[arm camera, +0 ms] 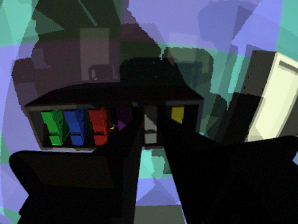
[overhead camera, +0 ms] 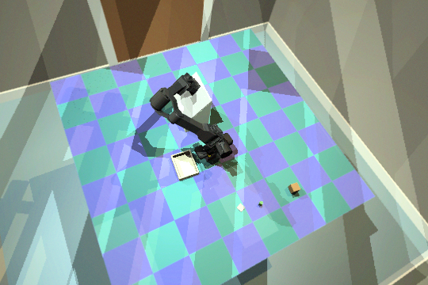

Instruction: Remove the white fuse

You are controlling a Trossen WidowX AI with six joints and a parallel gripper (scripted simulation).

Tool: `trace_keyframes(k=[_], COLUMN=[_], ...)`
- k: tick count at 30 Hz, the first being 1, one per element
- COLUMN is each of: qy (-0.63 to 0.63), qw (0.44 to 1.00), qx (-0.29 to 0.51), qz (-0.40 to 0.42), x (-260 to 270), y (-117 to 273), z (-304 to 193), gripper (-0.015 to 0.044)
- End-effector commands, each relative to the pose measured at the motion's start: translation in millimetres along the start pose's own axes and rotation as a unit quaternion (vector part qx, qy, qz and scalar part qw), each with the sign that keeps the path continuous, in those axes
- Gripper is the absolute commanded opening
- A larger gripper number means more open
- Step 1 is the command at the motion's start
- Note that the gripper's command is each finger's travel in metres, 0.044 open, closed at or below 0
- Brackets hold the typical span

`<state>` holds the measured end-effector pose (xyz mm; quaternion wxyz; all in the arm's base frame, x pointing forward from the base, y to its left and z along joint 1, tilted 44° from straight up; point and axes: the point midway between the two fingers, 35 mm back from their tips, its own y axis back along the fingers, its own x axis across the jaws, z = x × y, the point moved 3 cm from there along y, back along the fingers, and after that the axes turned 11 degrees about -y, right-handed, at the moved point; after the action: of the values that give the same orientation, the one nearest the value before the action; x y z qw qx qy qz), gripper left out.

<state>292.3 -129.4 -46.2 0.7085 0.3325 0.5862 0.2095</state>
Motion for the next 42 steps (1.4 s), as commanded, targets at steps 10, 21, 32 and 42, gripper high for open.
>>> trace_keyframes(k=[10,21,32,42], qy=[0.0,0.0,0.0,0.001], qw=[1.0,1.0,1.0,1.0], qx=[0.0,0.0,0.0,0.0], qz=[0.0,0.0,0.001,0.001], x=[0.0,0.1,0.3,0.5], y=[0.0,1.7,7.1,12.0], z=[0.0,0.1,0.3,0.3], gripper=[0.0024,0.0,0.0,0.0])
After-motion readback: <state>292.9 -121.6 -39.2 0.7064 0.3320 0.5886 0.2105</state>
